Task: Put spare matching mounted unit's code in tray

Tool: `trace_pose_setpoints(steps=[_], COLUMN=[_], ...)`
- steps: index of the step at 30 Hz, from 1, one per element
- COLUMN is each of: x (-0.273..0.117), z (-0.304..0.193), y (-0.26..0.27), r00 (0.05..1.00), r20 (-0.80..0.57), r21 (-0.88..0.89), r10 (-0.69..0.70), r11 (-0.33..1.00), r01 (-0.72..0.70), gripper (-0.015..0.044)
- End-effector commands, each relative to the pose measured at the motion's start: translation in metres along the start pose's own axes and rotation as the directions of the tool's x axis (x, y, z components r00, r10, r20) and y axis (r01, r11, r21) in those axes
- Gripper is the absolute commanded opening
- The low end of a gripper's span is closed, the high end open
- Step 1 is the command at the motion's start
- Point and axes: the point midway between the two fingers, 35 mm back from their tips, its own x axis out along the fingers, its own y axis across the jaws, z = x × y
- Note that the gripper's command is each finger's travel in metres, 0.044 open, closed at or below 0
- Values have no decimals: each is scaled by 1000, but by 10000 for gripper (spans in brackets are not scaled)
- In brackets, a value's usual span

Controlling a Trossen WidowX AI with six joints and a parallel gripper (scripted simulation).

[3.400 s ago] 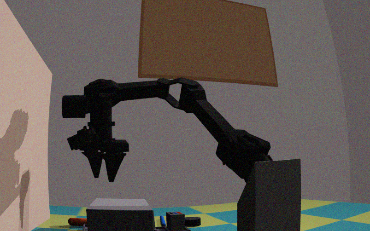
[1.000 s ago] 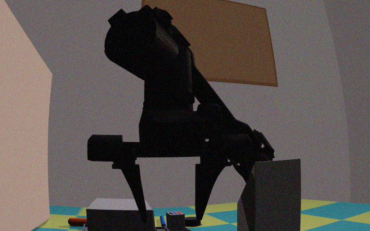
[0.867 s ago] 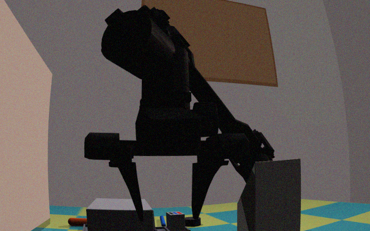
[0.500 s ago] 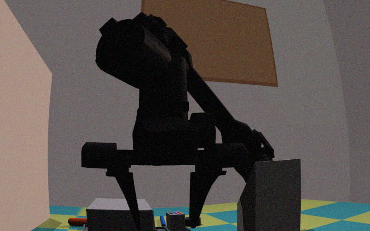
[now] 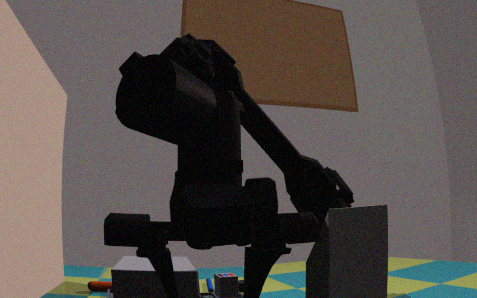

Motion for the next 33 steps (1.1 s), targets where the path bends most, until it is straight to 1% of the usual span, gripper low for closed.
trace_pose_setpoints(steps=[1,23,33], x=[10,46,47], z=[-3,-6,-6], y=[3,5,5], r00=[1000,1000,1000], r20=[-14,-18,-19], r21=[-8,-7,-7], r10=[6,5,5], r11=[1000,1000,1000], r01=[-6,-6,-6], gripper=[300,300,300])
